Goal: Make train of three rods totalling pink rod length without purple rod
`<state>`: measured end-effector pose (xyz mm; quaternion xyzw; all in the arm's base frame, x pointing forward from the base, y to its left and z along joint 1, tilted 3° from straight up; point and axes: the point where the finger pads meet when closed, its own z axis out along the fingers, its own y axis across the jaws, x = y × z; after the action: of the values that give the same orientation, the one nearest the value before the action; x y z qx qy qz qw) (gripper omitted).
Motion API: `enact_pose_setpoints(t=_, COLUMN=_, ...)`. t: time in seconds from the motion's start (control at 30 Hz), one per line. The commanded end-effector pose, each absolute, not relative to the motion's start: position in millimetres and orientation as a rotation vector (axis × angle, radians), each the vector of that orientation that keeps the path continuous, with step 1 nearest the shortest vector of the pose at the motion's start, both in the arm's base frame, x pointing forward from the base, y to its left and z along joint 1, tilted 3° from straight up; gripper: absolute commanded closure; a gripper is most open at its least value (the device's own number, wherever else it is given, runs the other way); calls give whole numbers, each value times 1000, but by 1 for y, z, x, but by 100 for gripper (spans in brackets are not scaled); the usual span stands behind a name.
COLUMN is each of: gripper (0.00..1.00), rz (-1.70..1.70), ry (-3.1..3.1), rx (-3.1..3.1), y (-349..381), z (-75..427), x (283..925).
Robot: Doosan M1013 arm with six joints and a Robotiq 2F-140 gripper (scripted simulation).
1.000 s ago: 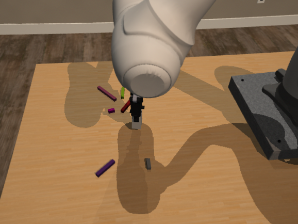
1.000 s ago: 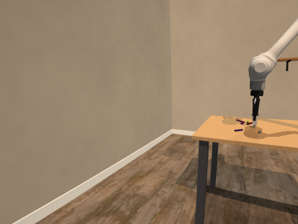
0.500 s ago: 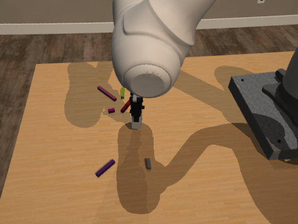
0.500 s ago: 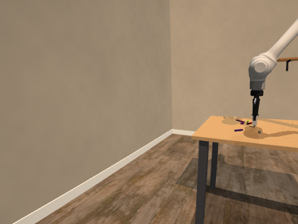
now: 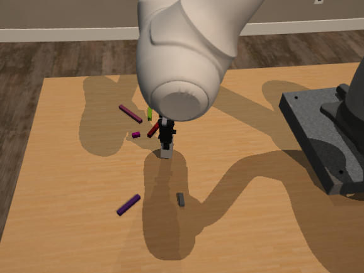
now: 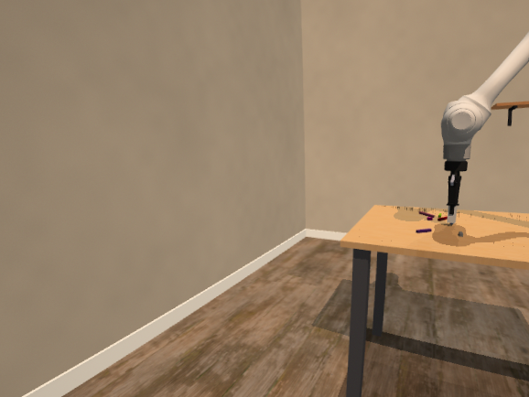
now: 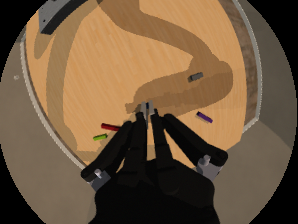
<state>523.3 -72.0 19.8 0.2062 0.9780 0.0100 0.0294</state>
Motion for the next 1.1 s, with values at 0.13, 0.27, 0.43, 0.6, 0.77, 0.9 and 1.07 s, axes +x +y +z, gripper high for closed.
enact_pose_setpoints(t=0.13, gripper=97, rz=34, ry=3026, rx=637, y=-70, z=9, x=519)
enact_pose_setpoints(t=0.27, gripper=97, rz=34, ry=3026, rx=637, y=-70, z=9, x=519)
enact_pose_setpoints(t=0.43, gripper=97, rz=34, ry=3026, rx=637, y=-70, z=8, x=519)
enact_pose_setpoints(t=0.6, gripper=97, rz=34, ry=3026, rx=637, y=-70, z=8, x=519)
enact_pose_setpoints(t=0.77, gripper=97, rz=34, ry=3026, rx=637, y=-70, z=8, x=519)
enact_pose_setpoints(t=0.9, gripper=97, rz=34, ry=3026, rx=637, y=-70, z=8, x=519)
enact_pose_setpoints(t=1.07, gripper=97, rz=34, ry=3026, rx=637, y=-70, z=8, x=519)
